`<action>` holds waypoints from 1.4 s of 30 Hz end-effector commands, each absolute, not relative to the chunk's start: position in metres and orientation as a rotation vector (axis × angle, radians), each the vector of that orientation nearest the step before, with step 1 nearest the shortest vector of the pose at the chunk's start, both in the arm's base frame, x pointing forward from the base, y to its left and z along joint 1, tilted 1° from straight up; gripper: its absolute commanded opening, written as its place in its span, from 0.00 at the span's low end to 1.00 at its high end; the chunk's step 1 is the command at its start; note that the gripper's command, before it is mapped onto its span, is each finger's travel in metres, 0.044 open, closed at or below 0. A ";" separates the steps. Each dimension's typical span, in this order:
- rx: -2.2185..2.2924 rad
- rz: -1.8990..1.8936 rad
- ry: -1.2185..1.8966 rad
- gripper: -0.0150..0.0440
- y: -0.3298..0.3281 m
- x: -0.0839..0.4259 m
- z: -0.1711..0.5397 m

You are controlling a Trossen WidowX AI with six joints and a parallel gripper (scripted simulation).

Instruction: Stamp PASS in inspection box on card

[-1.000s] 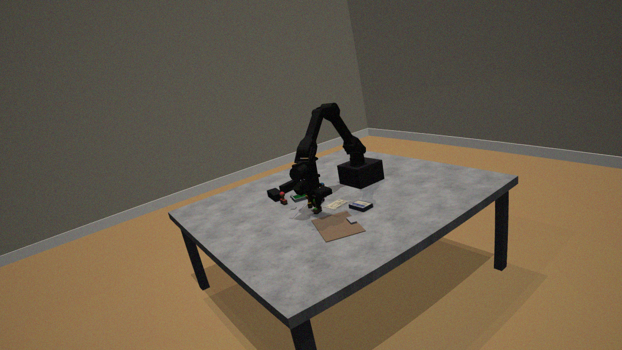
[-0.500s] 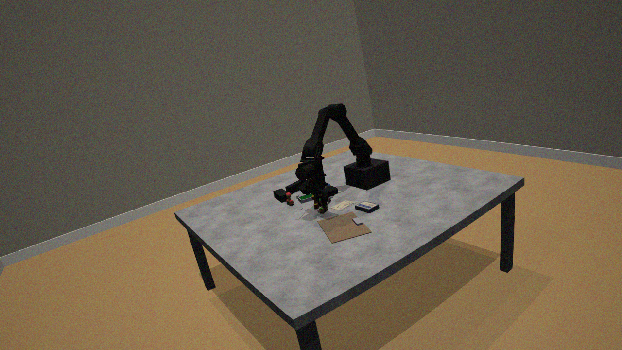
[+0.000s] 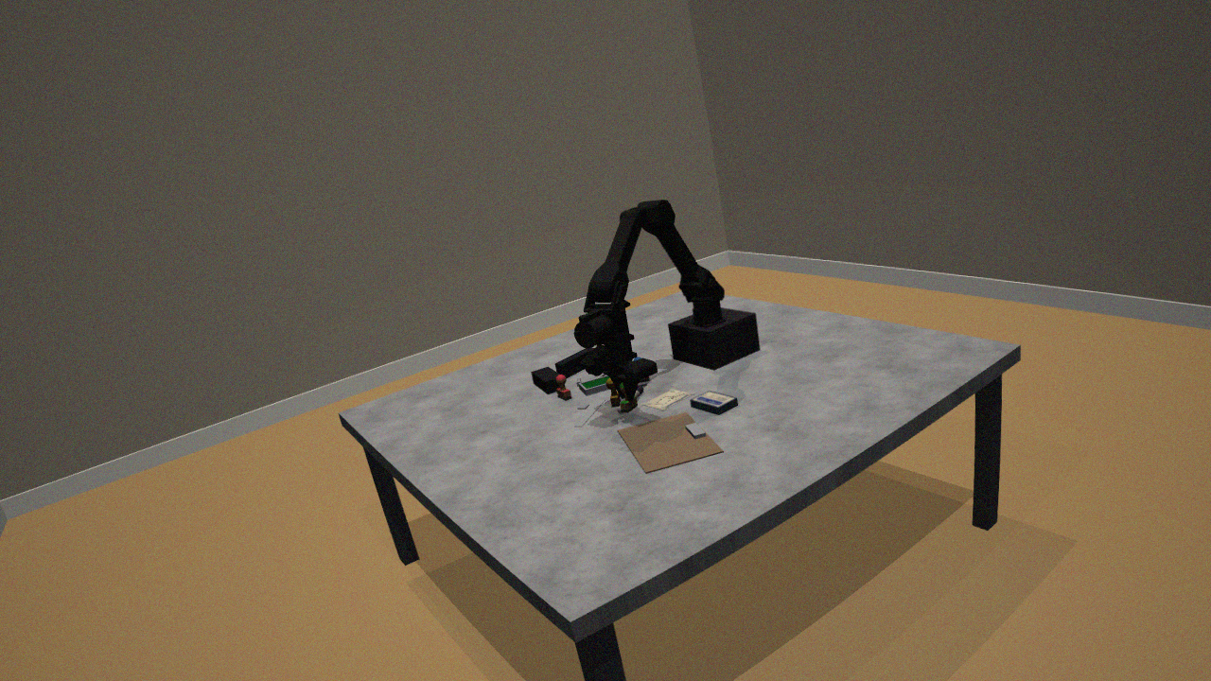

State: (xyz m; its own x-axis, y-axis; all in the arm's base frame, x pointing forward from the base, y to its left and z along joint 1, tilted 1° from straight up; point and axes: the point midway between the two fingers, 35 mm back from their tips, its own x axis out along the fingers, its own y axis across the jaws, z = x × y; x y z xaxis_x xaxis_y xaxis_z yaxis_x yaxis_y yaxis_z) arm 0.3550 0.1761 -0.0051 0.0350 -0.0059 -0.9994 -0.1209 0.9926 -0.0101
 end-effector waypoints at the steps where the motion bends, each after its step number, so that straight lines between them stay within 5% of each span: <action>1: -0.101 0.085 1.532 0.25 0.176 0.355 -0.002; 42: -0.102 0.083 1.532 0.25 0.176 0.354 0.018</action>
State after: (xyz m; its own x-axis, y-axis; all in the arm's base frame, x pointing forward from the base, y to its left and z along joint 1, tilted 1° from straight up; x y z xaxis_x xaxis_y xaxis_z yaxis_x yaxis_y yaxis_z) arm 0.3538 0.1763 0.0156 0.0346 -0.0061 -0.9994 -0.1227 0.9924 -0.0103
